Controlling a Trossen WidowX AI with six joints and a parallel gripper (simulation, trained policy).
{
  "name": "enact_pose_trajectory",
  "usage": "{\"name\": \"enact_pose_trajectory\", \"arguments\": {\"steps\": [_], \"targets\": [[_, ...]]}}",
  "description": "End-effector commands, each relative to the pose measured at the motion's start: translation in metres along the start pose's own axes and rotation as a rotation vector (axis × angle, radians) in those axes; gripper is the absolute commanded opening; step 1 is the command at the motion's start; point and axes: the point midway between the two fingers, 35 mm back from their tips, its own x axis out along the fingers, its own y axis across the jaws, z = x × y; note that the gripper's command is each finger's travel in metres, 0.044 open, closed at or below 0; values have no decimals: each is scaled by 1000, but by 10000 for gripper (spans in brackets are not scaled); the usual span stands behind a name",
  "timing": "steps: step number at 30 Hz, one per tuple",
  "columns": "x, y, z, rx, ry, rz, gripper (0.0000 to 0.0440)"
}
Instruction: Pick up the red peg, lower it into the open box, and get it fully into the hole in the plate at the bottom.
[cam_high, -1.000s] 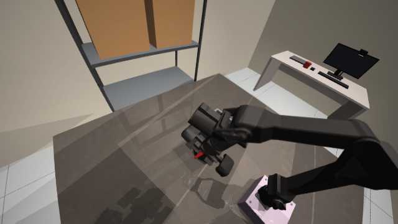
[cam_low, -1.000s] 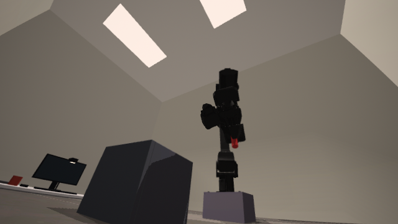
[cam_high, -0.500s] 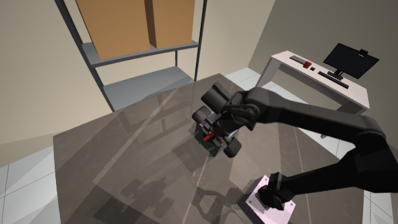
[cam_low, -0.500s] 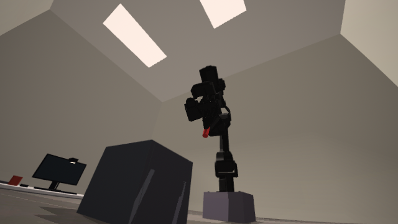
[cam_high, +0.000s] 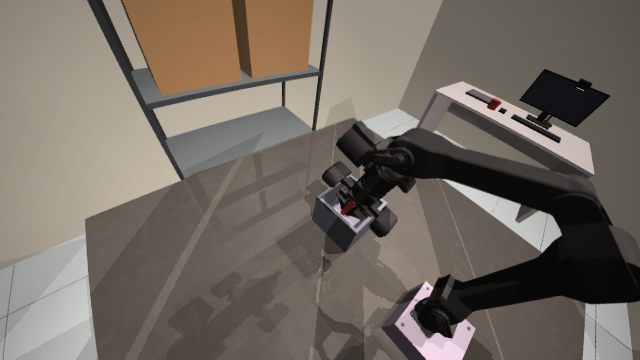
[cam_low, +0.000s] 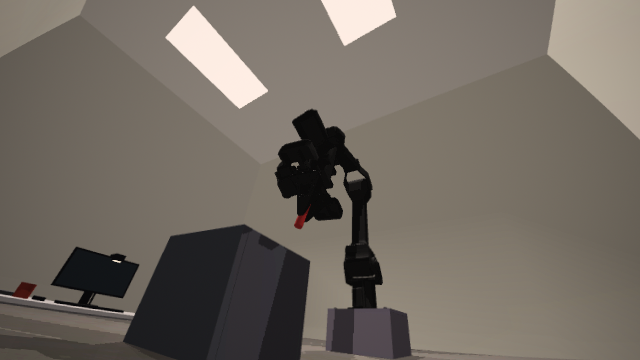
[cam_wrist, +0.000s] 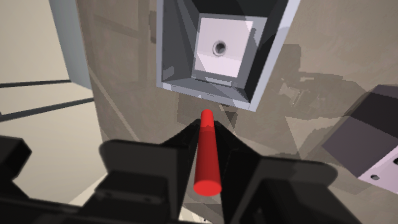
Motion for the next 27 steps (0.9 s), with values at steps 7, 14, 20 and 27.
{"name": "enact_pose_trajectory", "arguments": {"steps": [7, 14, 20, 27], "targets": [[11, -2, 28, 3, -13, -58, 0], [19, -2, 43, 2, -12, -91, 0], [29, -4, 55, -3, -8, -117, 0], [45, -6, 66, -10, -2, -144, 0]]}}
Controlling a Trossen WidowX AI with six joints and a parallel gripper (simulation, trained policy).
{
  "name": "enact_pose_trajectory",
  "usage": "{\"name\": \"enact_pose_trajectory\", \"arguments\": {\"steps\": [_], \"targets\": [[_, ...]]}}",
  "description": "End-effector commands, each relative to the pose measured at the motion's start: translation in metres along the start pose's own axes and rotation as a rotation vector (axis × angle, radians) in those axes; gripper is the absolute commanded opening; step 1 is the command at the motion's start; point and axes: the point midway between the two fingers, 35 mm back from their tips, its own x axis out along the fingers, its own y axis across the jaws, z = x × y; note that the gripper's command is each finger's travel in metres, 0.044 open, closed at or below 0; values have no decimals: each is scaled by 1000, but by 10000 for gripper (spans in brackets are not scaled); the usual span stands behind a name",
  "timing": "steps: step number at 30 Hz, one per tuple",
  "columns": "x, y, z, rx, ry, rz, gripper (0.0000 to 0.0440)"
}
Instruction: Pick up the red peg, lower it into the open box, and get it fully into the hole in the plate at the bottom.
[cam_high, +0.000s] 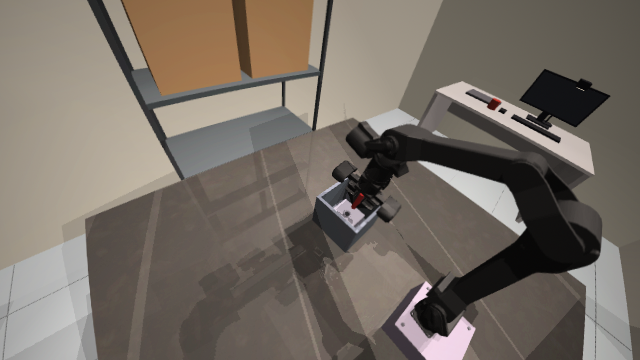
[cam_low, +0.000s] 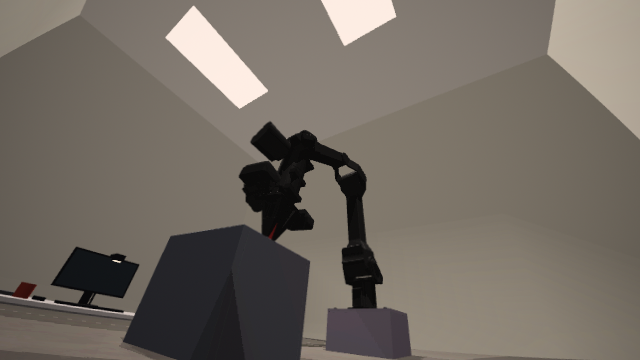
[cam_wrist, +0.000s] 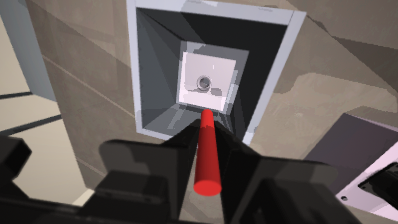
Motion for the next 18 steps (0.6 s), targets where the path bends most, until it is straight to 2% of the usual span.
{"name": "enact_pose_trajectory", "arguments": {"steps": [1, 18], "targets": [[12, 0, 6, -9, 9, -18, 0], [54, 8, 17, -42, 44, -24, 0]]}}
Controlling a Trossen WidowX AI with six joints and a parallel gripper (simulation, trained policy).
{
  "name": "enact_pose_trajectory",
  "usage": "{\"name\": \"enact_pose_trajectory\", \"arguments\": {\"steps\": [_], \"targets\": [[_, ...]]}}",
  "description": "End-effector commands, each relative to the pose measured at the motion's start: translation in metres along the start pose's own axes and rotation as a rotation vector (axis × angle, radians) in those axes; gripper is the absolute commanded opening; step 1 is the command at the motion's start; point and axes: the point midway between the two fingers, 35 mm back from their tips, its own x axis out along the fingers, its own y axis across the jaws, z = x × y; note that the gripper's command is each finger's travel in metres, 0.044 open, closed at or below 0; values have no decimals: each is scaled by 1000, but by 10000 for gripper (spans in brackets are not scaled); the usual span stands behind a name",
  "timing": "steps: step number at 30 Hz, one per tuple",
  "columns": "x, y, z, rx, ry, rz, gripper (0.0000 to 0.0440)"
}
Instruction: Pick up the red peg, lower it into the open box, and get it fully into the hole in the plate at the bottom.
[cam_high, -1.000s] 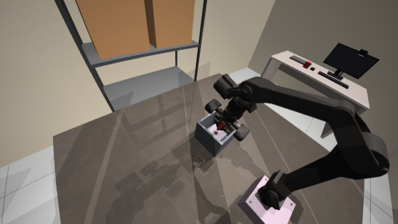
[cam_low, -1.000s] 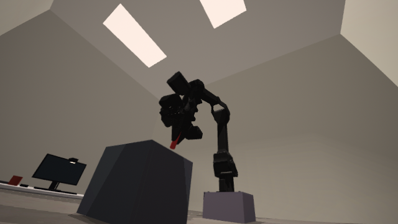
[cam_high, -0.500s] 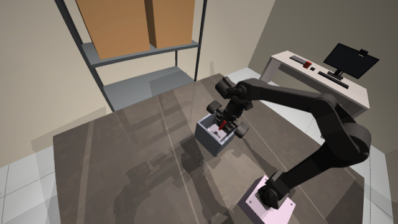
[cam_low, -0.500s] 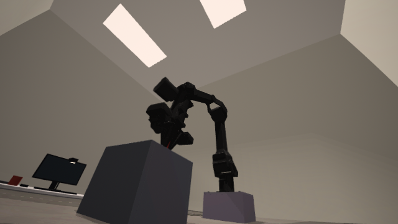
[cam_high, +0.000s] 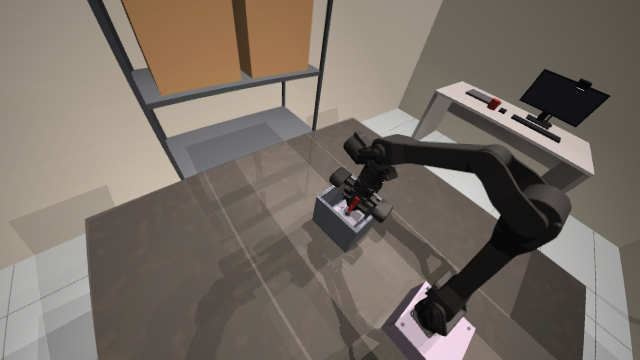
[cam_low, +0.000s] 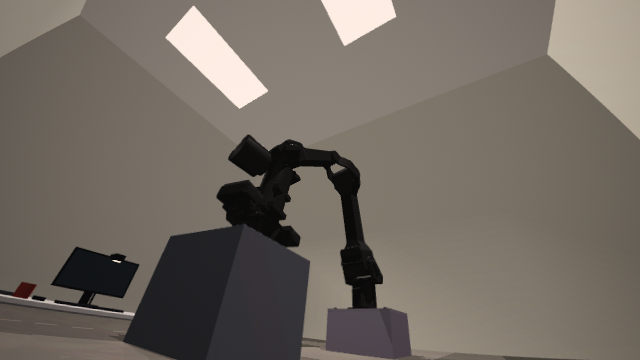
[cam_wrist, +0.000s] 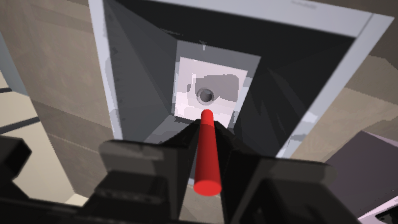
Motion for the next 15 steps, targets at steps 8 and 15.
{"name": "enact_pose_trajectory", "arguments": {"steps": [8, 15], "targets": [[29, 4, 6, -42, 17, -11, 0], [42, 5, 9, -66, 11, -29, 5]]}}
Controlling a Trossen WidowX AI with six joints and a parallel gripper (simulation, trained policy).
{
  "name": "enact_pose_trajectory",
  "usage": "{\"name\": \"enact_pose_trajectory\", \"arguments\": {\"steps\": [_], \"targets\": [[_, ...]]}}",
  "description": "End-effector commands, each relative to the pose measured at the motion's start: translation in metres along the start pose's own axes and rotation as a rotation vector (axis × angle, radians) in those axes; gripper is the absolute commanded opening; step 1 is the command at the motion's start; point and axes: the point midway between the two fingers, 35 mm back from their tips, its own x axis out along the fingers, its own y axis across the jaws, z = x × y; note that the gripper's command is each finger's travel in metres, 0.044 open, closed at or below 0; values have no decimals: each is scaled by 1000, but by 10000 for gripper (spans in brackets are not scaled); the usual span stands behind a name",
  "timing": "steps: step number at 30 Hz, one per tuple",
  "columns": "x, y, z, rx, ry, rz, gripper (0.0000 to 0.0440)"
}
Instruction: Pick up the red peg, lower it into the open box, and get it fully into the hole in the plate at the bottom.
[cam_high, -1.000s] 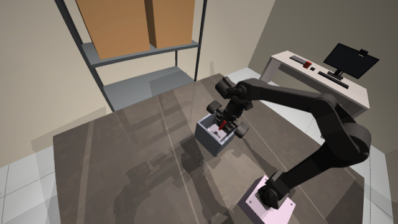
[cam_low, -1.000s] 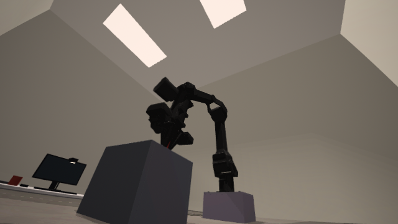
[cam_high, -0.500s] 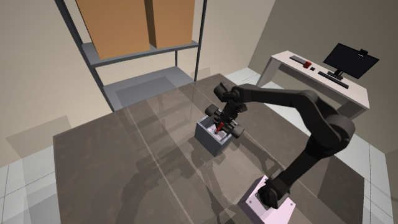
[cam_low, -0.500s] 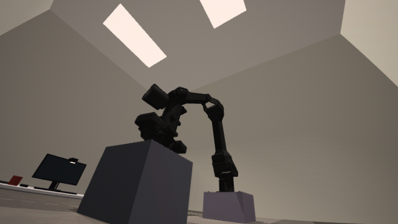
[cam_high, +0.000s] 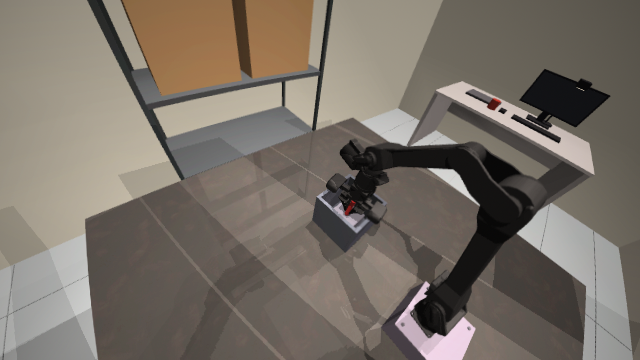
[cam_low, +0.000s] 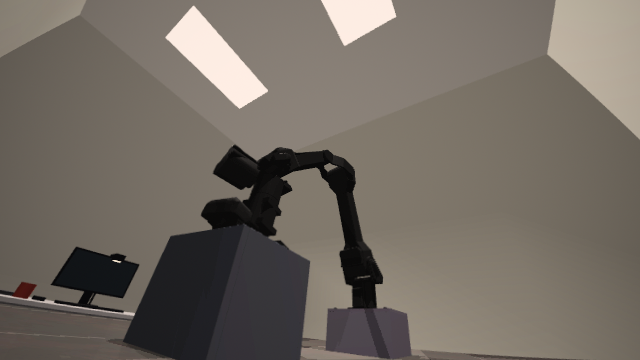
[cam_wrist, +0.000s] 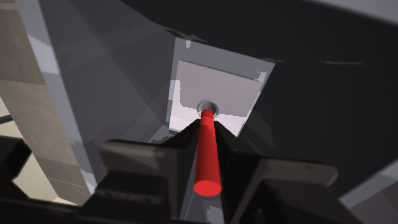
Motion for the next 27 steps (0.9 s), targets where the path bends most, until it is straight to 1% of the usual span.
{"name": "enact_pose_trajectory", "arguments": {"steps": [1, 3, 7, 8, 10, 14, 16, 19, 27], "targets": [[9, 0, 3, -19, -5, -17, 13], [11, -1, 3, -26, -3, -27, 42], [18, -3, 2, -36, 9, -52, 122], [18, -3, 2, -37, 12, -55, 132], [18, -2, 0, -34, 33, -52, 133], [13, 1, 2, -23, 78, -47, 173], [9, 3, 3, -17, 99, -42, 186], [5, 3, 5, -8, 131, -38, 182], [-2, 2, 10, 21, 204, -34, 213]]}}
